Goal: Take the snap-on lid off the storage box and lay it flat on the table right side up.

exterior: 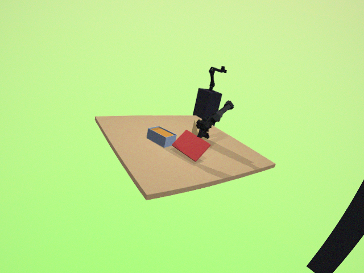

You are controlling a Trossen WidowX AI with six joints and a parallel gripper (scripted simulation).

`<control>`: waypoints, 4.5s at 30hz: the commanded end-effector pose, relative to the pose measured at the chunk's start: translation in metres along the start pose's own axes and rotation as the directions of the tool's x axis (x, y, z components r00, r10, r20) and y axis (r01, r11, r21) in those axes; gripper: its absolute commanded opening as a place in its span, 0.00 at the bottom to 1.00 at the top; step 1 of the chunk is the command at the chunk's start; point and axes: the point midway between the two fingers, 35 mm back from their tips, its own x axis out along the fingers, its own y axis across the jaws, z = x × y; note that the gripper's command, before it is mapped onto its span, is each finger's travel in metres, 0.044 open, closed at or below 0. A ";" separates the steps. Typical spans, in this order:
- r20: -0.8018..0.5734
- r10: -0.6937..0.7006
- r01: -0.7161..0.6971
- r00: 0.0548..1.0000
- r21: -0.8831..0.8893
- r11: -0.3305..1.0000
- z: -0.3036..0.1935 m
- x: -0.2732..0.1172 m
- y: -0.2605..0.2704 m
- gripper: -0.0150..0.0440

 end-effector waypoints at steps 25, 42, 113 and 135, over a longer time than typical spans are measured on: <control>0.004 0.012 -0.012 1.000 0.005 1.000 0.001 0.014 -0.014 0.25; 0.003 0.012 -0.012 1.000 0.006 1.000 0.001 0.023 -0.025 0.25; 0.003 0.012 -0.012 1.000 0.008 1.000 -0.001 0.055 -0.060 0.52; 0.003 0.010 -0.010 1.000 0.009 1.000 -0.001 0.031 -0.081 1.00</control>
